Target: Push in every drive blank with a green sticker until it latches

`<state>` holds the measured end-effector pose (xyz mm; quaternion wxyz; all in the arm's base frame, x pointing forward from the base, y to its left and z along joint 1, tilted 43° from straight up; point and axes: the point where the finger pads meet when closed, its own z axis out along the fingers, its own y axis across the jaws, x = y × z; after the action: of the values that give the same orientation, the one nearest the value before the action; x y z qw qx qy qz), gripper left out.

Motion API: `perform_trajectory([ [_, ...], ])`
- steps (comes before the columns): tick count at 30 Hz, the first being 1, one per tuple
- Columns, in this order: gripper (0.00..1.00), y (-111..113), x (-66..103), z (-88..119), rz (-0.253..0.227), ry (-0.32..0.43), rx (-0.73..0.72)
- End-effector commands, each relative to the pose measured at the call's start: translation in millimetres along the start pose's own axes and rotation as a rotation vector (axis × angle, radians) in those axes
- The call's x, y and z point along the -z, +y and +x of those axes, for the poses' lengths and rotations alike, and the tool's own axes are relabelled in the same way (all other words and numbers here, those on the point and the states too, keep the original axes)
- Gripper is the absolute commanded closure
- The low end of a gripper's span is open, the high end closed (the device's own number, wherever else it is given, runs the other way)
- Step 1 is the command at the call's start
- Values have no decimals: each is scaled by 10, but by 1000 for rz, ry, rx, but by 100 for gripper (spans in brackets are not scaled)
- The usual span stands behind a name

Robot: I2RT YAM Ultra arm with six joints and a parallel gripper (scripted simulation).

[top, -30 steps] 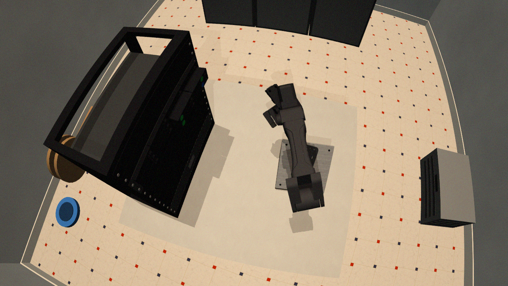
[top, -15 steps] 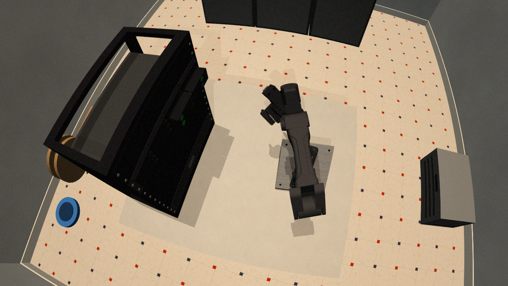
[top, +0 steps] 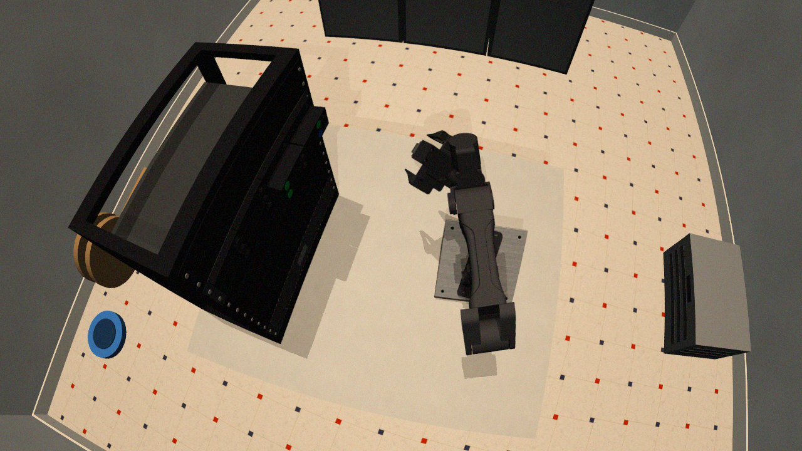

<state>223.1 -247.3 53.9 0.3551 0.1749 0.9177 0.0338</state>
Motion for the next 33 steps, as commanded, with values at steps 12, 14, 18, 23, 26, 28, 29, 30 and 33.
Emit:
perform_trajectory([
  [12, 0, 49, 265, -485, 2, -269, 275],
  [14, 0, 74, 328, -568, 6, -316, 333],
  [18, 0, 102, 392, -645, 10, -361, 392],
  [23, 0, 150, 492, -750, 19, -425, 480],
  [26, 0, 184, 558, -812, 25, -465, 538],
  [28, 0, 221, 624, -868, 32, -502, 595],
  [29, 0, 221, 624, -868, 32, -502, 595],
  [30, 0, 240, 656, -894, 36, -520, 622],
  [33, 0, 297, 750, -962, 46, -570, 703],
])
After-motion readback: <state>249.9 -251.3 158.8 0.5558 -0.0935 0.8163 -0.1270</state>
